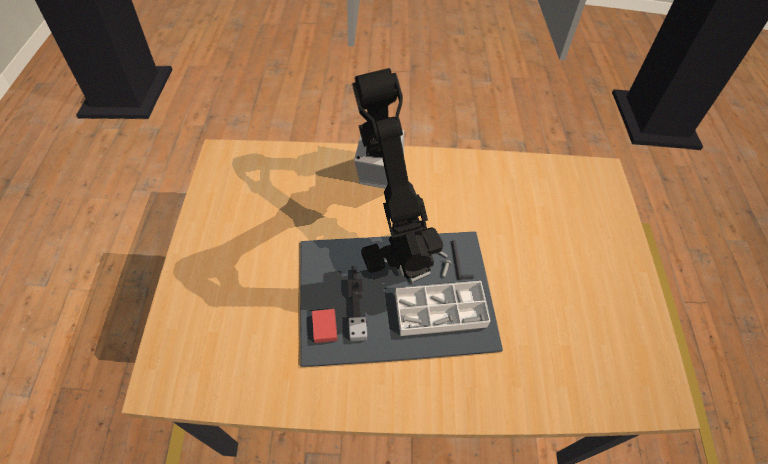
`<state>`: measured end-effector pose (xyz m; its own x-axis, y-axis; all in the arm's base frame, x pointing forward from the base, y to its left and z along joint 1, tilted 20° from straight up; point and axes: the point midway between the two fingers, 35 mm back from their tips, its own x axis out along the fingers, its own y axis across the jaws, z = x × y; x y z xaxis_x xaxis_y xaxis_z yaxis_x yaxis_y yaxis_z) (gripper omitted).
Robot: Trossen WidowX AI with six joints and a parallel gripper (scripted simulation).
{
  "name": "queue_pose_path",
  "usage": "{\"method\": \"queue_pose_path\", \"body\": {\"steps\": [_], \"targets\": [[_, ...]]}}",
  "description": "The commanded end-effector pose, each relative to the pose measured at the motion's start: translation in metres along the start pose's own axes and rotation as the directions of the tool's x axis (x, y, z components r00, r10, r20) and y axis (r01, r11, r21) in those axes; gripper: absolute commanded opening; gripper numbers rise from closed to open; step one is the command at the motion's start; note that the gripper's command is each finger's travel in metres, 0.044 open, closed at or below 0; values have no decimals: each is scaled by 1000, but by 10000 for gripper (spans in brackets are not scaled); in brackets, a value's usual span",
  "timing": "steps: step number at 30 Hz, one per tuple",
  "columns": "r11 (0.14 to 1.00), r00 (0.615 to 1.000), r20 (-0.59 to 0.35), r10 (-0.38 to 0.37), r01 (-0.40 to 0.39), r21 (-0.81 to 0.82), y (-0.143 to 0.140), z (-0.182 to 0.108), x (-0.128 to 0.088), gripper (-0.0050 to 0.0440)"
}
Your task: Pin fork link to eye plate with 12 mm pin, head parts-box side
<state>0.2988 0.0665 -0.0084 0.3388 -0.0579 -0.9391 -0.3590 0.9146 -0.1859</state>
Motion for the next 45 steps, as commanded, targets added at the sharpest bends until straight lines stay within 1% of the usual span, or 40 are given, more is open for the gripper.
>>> {"method": "queue_pose_path", "body": {"steps": [1, 17, 45], "targets": [[1000, 999, 41, -8, 7, 10, -2, 11, -14, -50], [1000, 999, 40, -7, 7, 11, -2, 10, -30, -50], [1000, 999, 39, -7, 7, 11, -3, 9, -33, -50]]}}
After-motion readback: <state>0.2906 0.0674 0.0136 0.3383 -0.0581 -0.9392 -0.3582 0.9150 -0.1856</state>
